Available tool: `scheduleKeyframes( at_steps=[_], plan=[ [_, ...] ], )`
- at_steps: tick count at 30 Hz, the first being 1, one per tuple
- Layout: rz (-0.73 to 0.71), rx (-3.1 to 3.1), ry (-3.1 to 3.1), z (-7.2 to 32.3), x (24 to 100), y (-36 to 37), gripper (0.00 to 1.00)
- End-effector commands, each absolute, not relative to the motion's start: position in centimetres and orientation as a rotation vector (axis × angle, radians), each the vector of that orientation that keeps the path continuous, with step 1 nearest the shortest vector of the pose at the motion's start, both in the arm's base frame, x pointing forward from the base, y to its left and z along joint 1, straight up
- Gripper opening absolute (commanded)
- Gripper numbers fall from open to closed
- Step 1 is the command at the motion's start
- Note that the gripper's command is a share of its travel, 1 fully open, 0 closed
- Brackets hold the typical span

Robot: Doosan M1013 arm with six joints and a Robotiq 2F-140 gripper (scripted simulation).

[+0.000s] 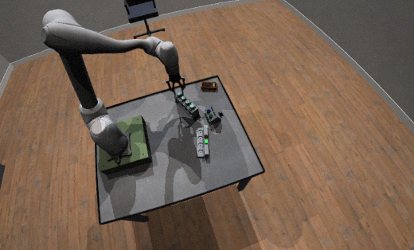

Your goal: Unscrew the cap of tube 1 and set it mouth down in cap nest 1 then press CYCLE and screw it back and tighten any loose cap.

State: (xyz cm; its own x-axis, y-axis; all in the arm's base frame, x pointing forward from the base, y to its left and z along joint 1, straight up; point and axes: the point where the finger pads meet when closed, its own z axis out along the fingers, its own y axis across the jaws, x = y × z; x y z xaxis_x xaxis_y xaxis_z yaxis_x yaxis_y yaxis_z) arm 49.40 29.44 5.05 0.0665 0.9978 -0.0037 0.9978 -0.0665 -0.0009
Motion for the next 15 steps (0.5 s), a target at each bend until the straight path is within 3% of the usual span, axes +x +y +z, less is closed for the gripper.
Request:
scheduleKeyframes(
  at_steps=[1, 15],
  plan=[
    [-0.003, 2.293, 2.145, 5.11, 49.43, 29.47, 0.41],
    [-0.006, 1.281, 2.866, 5.16, 49.43, 29.47, 0.41]
  ],
)
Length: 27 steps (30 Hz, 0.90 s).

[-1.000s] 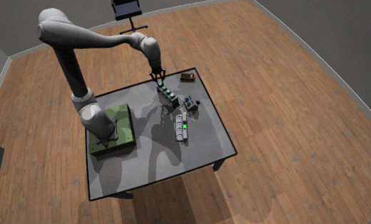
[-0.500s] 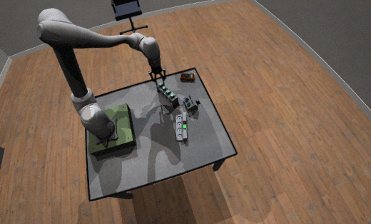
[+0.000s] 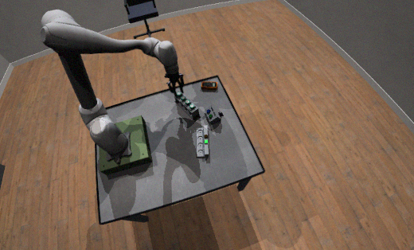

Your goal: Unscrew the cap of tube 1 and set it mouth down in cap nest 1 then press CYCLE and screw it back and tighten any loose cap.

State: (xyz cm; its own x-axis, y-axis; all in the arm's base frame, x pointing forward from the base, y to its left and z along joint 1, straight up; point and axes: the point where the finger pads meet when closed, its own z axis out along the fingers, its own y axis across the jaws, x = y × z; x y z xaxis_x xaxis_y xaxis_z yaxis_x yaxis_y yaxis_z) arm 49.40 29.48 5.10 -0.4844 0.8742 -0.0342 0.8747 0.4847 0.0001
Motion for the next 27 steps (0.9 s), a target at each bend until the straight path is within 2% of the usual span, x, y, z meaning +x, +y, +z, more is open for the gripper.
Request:
scheduleKeyframes(
  at_steps=[1, 5, 13, 14, 27],
  plan=[
    [-0.006, 1.204, 2.899, 5.16, 49.43, 29.47, 0.41],
    [-0.004, 0.914, 3.005, 5.16, 49.43, 29.47, 0.41],
    [-0.004, 0.914, 3.005, 5.16, 49.44, 29.47, 0.41],
    [-0.004, 0.914, 3.005, 5.16, 49.43, 29.48, 0.30],
    [-0.004, 0.914, 3.005, 5.16, 49.44, 29.47, 0.30]
  ],
)
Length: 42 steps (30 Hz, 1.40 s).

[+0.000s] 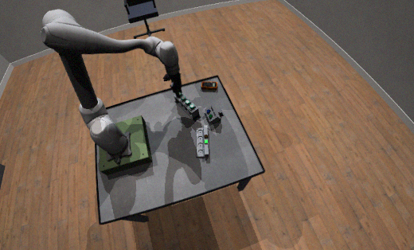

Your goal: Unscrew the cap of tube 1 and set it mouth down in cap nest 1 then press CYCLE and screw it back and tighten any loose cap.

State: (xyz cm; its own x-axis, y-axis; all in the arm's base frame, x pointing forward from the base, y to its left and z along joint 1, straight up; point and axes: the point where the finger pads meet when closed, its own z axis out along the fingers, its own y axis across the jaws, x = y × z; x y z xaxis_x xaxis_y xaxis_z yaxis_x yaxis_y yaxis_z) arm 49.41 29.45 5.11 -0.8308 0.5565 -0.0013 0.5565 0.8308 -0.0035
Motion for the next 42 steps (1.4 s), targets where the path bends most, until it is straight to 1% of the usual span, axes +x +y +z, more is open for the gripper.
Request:
scheduleKeyframes(
  at_steps=[1, 15, 17, 24, 30, 31, 42],
  plan=[
    [-0.004, 0.914, 3.005, 5.16, 49.44, 29.47, 0.30],
    [-0.004, 1.888, 2.509, 5.13, 49.44, 29.47, 0.30],
    [-0.004, 1.888, 2.509, 5.13, 49.44, 29.47, 0.30],
    [-0.003, 2.293, 2.145, 5.12, 49.44, 29.47, 0.30],
    [-0.003, 2.293, 2.145, 5.12, 49.44, 29.47, 0.30],
    [-0.003, 2.293, 2.145, 5.05, 49.44, 29.46, 0.41],
    [-0.003, 2.293, 2.145, 5.05, 49.43, 29.47, 0.41]
  ],
)
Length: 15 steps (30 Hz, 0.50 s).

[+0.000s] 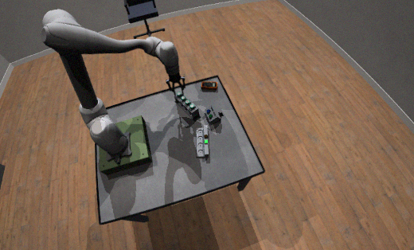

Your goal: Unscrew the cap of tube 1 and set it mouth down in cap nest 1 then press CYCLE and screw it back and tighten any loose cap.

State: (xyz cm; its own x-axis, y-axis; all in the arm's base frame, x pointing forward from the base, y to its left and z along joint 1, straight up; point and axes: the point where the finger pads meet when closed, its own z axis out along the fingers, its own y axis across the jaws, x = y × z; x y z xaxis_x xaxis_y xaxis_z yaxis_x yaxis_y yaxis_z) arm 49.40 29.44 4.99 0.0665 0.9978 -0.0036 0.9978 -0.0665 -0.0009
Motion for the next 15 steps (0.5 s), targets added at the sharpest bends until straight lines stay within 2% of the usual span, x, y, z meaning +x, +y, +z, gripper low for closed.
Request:
scheduleKeyframes(
  at_steps=[1, 5, 9, 15],
  plan=[
    [-0.003, 2.293, 2.145, 5.05, 49.43, 29.47, 0.41],
    [-0.004, 1.931, 2.476, 5.10, 49.43, 29.47, 0.41],
    [-0.004, 1.813, 2.563, 5.10, 49.43, 29.47, 0.41],
    [-0.006, 1.284, 2.864, 5.10, 49.43, 29.47, 0.41]
  ],
)
